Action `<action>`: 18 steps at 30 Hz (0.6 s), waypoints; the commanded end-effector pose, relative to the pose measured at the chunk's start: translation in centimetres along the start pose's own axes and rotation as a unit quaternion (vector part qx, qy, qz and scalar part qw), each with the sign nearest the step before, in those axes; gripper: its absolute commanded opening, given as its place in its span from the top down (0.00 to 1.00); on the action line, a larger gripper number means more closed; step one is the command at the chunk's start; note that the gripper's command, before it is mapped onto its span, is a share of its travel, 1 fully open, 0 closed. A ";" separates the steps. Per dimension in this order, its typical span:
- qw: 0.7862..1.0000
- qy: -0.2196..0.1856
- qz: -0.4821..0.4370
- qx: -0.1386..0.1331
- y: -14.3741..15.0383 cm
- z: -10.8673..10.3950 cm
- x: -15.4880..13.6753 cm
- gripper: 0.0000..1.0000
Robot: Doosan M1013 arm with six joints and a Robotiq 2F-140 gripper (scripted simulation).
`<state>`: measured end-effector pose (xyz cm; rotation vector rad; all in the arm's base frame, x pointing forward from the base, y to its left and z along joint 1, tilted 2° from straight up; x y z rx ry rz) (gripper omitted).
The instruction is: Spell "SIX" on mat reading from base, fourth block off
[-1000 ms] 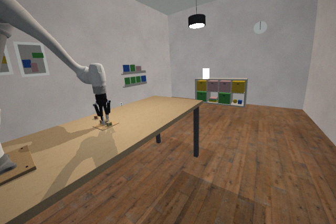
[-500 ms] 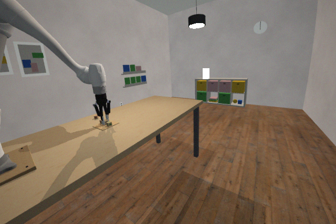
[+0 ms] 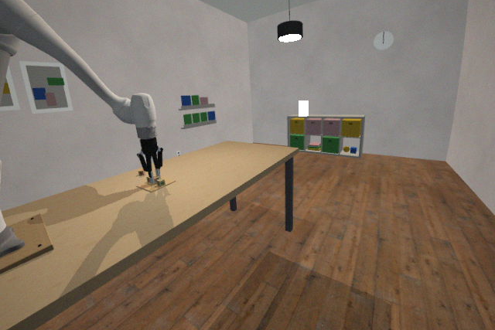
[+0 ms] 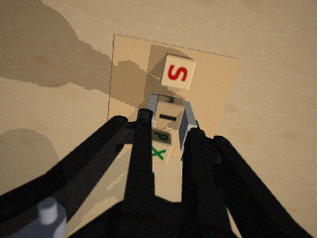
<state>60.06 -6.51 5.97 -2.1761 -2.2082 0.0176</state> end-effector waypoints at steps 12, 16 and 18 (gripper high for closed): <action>1.000 -0.002 0.001 0.001 -0.2 0.2 -0.1 0.84; 1.000 -0.002 0.001 0.001 -0.3 0.2 -0.2 0.84; 1.000 -0.002 0.001 0.001 -0.3 0.2 -0.2 0.84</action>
Point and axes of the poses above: the point where the finger pads meet when closed, its own z axis out along the fingers, its own y axis across the jaws, x = y × z, the point moved 5 cm from there along -z, back along the fingers, and after that the axes turned 7 degrees about -z, right-handed, at the moved point
